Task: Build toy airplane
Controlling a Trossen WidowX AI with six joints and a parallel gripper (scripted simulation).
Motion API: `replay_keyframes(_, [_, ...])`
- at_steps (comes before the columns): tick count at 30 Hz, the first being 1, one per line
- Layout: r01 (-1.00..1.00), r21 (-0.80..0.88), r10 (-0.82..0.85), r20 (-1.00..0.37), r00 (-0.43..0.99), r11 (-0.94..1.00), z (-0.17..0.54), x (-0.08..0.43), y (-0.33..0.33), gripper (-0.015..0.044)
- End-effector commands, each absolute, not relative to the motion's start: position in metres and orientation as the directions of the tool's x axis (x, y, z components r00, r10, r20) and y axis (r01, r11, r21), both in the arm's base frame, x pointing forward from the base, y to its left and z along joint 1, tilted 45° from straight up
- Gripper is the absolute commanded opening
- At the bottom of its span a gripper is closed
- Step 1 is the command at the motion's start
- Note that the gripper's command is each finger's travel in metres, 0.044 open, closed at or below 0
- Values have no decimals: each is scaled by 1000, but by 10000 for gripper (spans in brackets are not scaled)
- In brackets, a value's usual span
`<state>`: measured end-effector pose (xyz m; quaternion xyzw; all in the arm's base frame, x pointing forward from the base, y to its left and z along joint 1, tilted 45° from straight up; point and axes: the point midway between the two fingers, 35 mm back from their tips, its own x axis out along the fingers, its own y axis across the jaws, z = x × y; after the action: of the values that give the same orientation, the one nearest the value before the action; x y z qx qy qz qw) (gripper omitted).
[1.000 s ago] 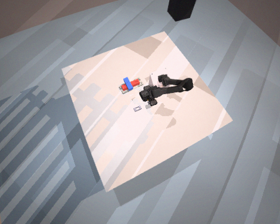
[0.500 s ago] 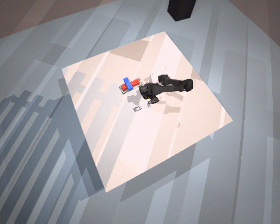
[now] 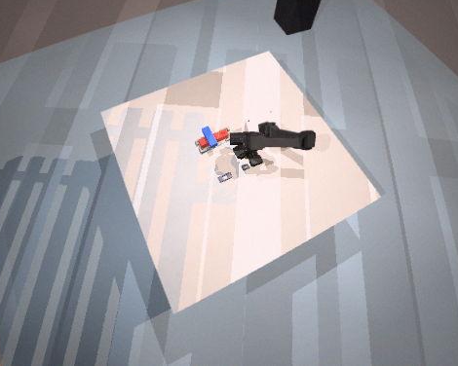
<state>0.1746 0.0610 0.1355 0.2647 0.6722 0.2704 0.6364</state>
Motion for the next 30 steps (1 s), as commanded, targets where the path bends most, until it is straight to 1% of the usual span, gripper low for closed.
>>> replay_keyframes(1, [2,700,699,-714,-42,715,133,181,55,0])
replay_keyframes(30, [-4,688,688,-726,-23,726,71,221,3,0])
